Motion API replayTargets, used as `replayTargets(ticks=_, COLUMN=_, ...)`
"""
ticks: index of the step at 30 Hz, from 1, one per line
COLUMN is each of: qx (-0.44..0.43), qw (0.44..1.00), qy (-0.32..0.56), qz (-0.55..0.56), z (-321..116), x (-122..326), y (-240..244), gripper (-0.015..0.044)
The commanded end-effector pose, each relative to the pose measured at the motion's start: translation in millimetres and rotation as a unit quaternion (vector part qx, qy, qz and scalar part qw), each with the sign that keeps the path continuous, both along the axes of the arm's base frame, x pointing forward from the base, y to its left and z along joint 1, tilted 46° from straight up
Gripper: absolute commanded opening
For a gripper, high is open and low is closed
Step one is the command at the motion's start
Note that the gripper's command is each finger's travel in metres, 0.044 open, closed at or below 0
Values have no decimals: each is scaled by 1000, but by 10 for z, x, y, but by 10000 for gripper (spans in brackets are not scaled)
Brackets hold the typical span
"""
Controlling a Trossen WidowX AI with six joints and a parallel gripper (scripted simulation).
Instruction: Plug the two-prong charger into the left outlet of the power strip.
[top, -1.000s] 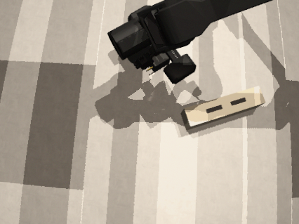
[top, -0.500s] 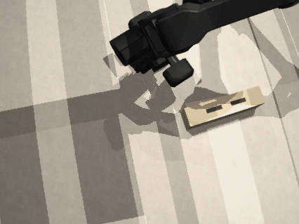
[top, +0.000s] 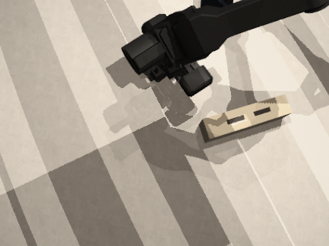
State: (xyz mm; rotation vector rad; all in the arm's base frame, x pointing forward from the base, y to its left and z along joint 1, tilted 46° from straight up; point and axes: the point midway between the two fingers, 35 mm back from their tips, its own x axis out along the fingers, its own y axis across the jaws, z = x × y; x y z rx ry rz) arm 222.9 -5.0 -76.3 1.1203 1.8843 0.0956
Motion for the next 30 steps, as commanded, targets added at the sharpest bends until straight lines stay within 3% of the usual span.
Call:
replayTargets(ticks=1, qx=0, qw=1000, qy=0, qz=0, z=3, x=1, y=-1, gripper=151)
replayTargets(ticks=6, qx=0, qw=1000, qy=0, qz=0, z=3, x=1, y=-1, gripper=98)
replayTargets(ticks=10, qx=0, qw=1000, qy=0, qz=0, z=58, x=16, y=-62, gripper=0)
replayTargets(ticks=20, qx=1, qw=1000, qy=2, qz=-3, z=394, x=42, y=-374, gripper=0)
replayTargets(ticks=30, qx=2, qw=999, qy=-34, qz=31, z=475, x=52, y=-270, gripper=0)
